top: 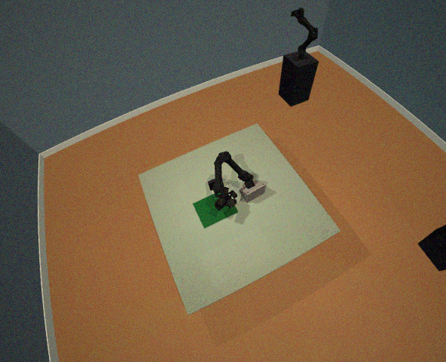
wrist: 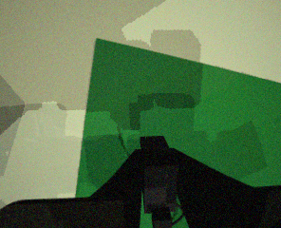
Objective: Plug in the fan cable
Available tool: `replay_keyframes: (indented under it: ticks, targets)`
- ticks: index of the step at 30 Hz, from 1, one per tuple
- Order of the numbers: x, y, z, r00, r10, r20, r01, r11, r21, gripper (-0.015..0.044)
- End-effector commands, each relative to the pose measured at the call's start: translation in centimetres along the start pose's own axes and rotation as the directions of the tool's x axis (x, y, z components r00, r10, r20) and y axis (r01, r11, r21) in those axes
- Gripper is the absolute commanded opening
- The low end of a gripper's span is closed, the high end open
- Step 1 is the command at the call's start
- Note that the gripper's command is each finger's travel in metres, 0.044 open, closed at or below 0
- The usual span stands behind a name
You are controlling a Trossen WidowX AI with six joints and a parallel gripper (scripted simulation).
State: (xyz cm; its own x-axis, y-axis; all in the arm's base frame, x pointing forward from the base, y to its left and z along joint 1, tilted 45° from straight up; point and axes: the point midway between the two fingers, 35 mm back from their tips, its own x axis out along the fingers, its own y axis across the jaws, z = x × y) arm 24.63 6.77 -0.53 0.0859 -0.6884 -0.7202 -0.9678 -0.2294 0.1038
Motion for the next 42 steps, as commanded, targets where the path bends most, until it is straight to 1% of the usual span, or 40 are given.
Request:
replay_keyframes:
  ticks: [1, 10, 19, 31, 42]
  targets:
    - [0.0, 0.3, -0.9, 1.0, 0.0, -0.003, 0.0, 0.993, 0.12, 0.0]
    - [0.0, 0.6, -2.5, 1.0, 0.0, -0.002, 0.001, 0.908, 0.418, 0.0]
    - [0.0, 0.9, -4.2, 1.0, 0.0, -0.002, 0.002, 0.737, 0.676, 0.0]
    - [0.0, 1.6, -6.3, 1.0, 0.001, -0.005, 0.004, 0.402, 0.916, 0.0]
    - [0.1, 2.4, -8.2, 1.0, 0.003, -0.009, 0.009, 0.033, 0.999, 0.0]
